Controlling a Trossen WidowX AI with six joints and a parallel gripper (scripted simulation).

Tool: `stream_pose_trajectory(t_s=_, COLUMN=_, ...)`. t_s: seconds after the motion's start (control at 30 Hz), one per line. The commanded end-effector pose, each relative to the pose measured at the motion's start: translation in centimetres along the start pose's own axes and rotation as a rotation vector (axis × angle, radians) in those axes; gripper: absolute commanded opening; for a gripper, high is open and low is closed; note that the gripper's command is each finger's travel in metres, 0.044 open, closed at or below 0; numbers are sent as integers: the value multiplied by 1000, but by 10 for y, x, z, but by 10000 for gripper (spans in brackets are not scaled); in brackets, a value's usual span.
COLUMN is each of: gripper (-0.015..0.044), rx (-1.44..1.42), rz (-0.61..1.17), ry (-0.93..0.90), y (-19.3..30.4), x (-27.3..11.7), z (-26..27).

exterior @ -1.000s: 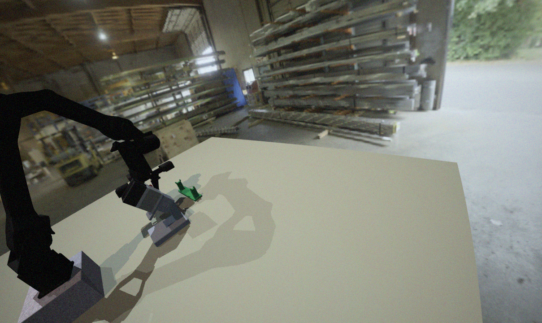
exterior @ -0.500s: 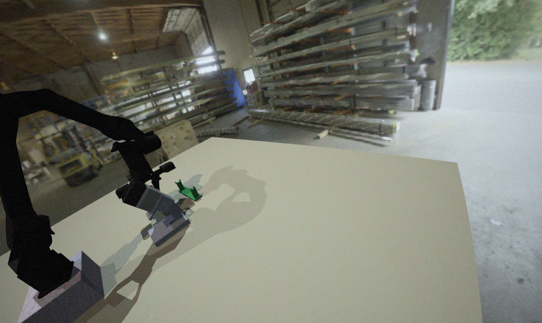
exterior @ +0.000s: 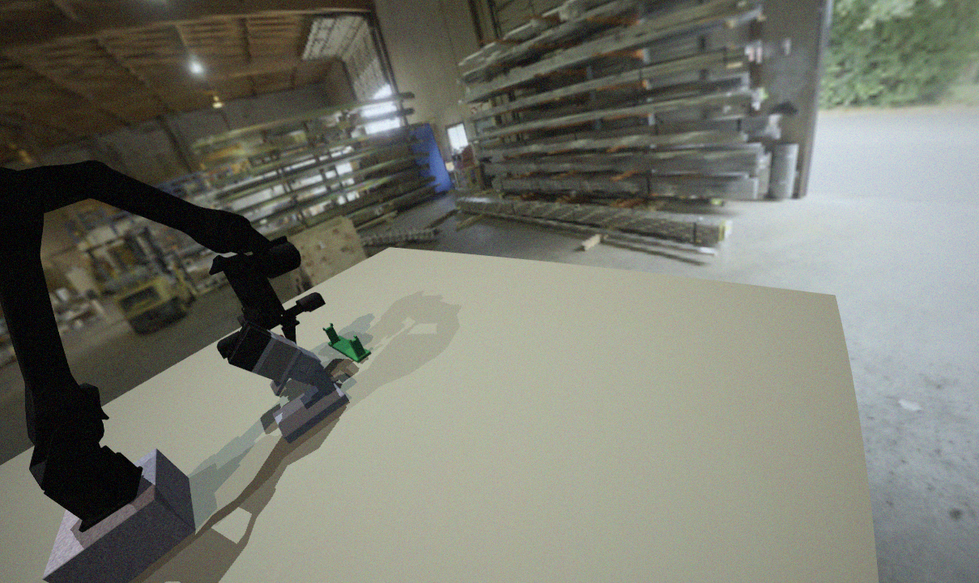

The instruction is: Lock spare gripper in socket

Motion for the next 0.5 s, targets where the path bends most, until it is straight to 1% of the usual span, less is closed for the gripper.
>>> stream_pose_trajectory(t_s=0.0, gripper=0, rx=-2, rz=-2, ry=2, y=3, x=0, z=1)
stream_pose_trajectory(t_s=0.47, gripper=0, rx=-4, rz=-4, ry=-3, y=12, x=2, z=3)
Point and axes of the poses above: the point midway between the two fingers, 35 mm back from their tips, its own x axis out along the fingers, its own z axis across the jaws, y = z × x, the point moved 5 cm from there along -x, back along the fingers, and after that the axes turned 15 degrees about -x, right-handed, at the moved point
